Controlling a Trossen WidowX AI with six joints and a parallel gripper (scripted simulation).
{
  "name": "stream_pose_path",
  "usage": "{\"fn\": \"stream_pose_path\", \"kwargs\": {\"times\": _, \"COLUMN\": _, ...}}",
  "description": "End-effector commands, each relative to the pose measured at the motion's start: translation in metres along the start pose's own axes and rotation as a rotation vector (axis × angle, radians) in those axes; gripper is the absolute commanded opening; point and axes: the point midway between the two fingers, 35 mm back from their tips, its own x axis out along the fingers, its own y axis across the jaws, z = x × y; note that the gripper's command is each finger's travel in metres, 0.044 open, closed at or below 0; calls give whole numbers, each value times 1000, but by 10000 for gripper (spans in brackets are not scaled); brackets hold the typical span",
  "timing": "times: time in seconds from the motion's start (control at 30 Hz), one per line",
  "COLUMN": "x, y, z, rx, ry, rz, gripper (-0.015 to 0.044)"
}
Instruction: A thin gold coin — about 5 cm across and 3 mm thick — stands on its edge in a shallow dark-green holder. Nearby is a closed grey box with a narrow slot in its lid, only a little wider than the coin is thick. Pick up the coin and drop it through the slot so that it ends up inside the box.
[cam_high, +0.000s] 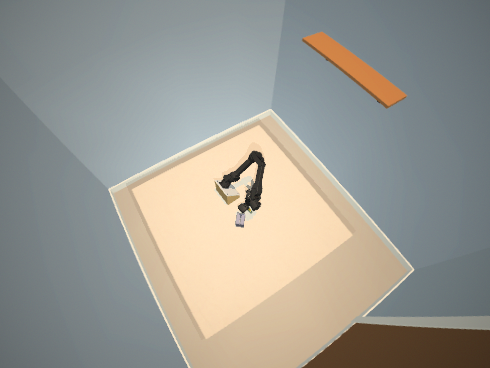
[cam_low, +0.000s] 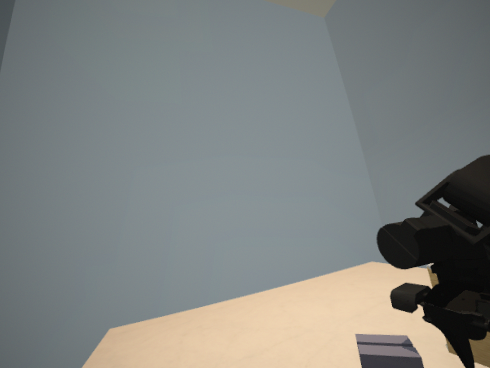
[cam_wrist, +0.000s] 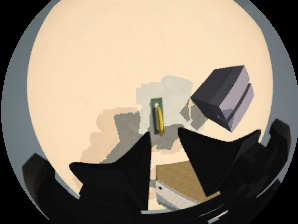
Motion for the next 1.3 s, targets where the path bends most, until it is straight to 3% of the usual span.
{"fn": "stream_pose_path", "kwargs": {"times": 0.0, "x": 6, "y": 0, "z": -1, "rx": 8, "ry": 4, "rz": 6, "gripper": 161}}
{"fn": "stream_pose_path", "kwargs": {"times": 1.07, "x": 55, "y": 1, "z": -2, "rx": 8, "ry": 4, "rz": 10, "gripper": 161}}
{"fn": "stream_pose_path", "kwargs": {"times": 1.27, "x": 55, "y": 1, "z": -2, "rx": 8, "ry": 4, "rz": 10, "gripper": 3}}
